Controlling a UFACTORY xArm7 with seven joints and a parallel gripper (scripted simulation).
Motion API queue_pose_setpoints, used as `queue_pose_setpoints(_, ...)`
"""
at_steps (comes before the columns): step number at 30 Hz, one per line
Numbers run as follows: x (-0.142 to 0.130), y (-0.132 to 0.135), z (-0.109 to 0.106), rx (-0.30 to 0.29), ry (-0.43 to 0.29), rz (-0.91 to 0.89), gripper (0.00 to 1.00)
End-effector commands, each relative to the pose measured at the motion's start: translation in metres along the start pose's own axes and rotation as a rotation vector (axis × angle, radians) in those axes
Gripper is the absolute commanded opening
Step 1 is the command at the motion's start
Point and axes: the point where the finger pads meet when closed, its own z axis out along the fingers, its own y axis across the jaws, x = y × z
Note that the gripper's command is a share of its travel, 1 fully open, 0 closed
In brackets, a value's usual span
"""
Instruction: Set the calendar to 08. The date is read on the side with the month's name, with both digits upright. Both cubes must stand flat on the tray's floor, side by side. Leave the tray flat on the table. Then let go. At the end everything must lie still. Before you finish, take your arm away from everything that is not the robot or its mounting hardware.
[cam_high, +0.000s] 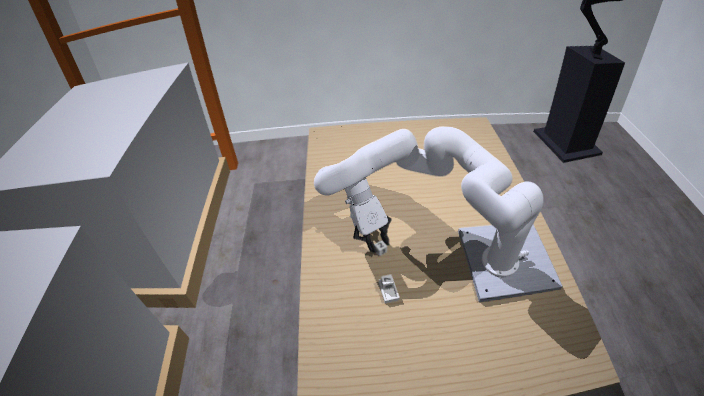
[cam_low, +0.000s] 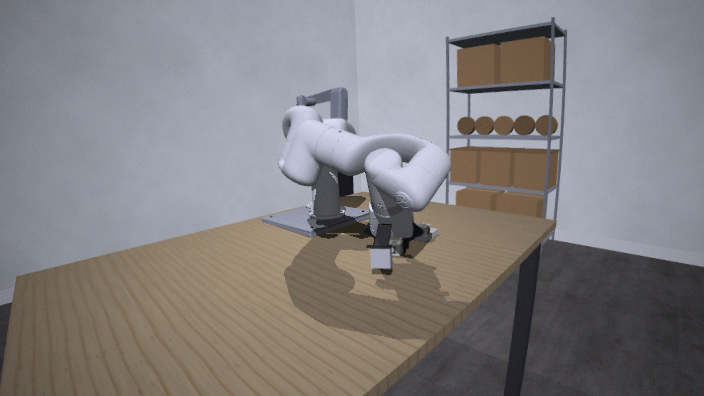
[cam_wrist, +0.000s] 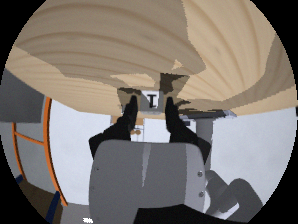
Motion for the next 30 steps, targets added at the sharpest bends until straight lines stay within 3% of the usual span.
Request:
queue_pose_setpoints(1,-0.0003,-0.0006,-0.0016,0.002,0.002,-0.001,0.49)
queue_pose_setpoints(2,-0.0003,-0.0006,-0.0016,0.002,0.002,-0.001,0.49)
queue_pose_setpoints(3,-0.0003,-0.0006,-0.0016,0.002,0.002,-0.001,0.29)
queue_pose_setpoints(30,-0.0003,-0.0006,-0.0016,0.002,0.002,-0.001,0.29)
